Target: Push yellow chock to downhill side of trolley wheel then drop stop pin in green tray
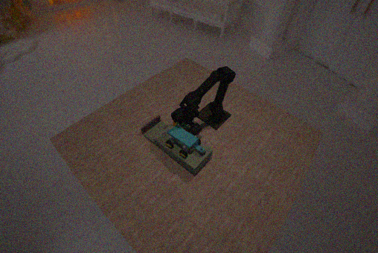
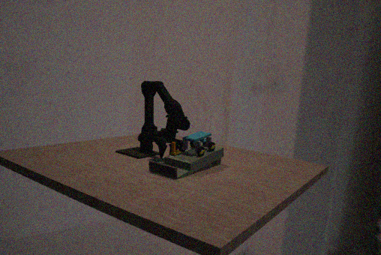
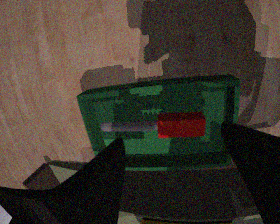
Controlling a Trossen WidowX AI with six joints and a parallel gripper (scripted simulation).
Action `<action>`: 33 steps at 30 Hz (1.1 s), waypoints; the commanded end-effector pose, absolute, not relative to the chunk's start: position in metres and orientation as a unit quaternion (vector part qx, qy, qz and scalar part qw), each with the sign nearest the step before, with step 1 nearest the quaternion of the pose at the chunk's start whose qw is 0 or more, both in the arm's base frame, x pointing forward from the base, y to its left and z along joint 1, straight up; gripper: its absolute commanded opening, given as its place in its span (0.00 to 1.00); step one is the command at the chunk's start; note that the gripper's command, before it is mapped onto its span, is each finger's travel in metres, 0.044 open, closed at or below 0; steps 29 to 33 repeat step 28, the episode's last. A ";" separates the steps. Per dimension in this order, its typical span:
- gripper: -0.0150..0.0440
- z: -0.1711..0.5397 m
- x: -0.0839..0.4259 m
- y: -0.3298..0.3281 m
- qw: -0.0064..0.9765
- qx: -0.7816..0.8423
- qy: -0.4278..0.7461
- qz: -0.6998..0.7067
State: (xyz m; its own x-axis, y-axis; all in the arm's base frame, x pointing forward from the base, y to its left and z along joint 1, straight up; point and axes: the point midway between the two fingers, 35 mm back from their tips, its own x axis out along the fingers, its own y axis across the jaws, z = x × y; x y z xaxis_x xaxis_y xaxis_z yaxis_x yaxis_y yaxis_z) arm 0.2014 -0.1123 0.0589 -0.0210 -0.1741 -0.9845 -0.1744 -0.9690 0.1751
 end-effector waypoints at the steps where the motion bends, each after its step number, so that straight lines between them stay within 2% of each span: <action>1: 0.83 0.073 0.202 -0.113 0.000 -0.703 0.128 0.700; 4: 0.83 0.083 0.200 -0.112 0.000 -0.703 0.128 0.700; 8: 1.00 0.091 0.200 -0.112 0.000 -0.703 0.128 0.700; 33: 1.00 0.145 0.201 -0.112 0.000 -0.703 0.129 0.700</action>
